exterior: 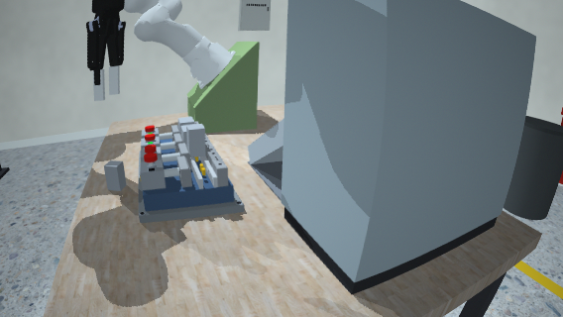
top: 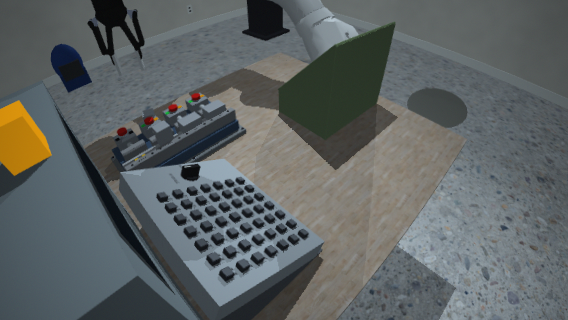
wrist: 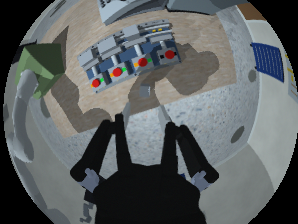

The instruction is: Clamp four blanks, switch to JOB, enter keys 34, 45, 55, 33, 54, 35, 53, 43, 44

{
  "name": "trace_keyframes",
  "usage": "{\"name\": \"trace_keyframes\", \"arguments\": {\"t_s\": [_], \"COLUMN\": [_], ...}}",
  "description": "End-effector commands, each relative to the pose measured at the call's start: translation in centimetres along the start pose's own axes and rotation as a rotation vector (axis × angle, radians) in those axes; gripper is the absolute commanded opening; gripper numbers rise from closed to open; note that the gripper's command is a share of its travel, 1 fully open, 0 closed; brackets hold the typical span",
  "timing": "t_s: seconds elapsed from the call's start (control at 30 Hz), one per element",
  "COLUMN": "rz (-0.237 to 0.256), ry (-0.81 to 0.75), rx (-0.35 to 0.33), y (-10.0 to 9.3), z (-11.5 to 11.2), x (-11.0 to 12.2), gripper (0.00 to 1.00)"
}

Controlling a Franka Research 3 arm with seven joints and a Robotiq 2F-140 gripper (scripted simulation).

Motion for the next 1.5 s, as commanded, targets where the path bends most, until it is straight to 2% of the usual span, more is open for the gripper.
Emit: {"name": "trace_keyframes", "arguments": {"t_s": [0.0, 0.27, 0.33, 0.83, 0.9, 1.2, 1.47], "rz": [-0.001, -0.001, -0.001, -0.001, -0.001, -0.001, -0.001], "ry": [-0.02, -0.02, -0.02, -0.02, -0.02, -0.02, -0.02], "rx": [0.003, 0.003, 0.003, 0.003, 0.003, 0.003, 0.003], "y": [1.0, 4.3, 4.3, 11.5, 11.5, 14.0, 14.6], "z": [0.1, 0.1, 0.1, 0.1, 0.1, 0.1, 0.1], "x": [0.0, 0.1, 0.1, 0.1, 0.1, 0.1, 0.1], "gripper": [0.4, 0.4, 0.4, 0.4, 0.4, 0.4, 0.4]}}
Point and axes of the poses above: the point where the finger pads meet when closed, its own y axis out along the fingers, its own x axis across the jaws, z = x × y, the point moved 10 cm from there along -y, back along the fingers, and after that the axes turned 6 degrees about -y, right-handed, at the moved point
